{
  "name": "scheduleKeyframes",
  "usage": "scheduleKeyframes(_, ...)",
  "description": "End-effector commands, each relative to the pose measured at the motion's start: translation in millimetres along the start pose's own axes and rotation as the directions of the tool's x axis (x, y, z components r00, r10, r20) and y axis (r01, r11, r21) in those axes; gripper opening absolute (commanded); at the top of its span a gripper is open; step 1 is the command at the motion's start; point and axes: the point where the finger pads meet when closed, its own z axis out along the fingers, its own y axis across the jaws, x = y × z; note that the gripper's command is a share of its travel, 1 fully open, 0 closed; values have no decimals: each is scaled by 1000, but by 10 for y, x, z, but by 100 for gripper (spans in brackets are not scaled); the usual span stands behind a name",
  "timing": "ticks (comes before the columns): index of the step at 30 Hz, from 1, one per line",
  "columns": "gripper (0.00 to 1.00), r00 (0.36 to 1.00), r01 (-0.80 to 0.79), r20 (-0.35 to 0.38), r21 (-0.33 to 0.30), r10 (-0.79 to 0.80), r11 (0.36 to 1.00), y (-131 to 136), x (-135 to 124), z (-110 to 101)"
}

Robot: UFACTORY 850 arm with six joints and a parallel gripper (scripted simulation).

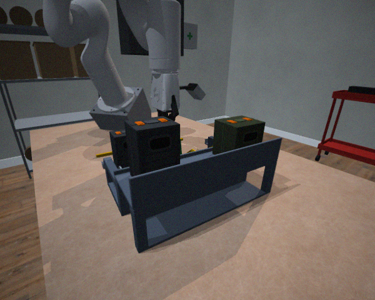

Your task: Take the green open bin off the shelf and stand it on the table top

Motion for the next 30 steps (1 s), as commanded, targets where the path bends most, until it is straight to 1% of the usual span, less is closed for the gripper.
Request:
scheduleKeyframes(1, 33, 1000, -1, -1, -2, 1, 1000, 8, 2, 18)
scheduleKeyframes(9, 33, 1000, -1, -1, -2, 1, 1000, 8, 2, 18)
scheduleKeyframes(14, 33, 1000, -1, -1, -2, 1, 1000, 6, 2, 117)
scheduleKeyframes(26, 33, 1000, -1, -1, -2, 1, 1000, 6, 2, 117)
scheduleKeyframes(30, 33, 1000, -1, -1, -2, 1, 1000, 5, 2, 196)
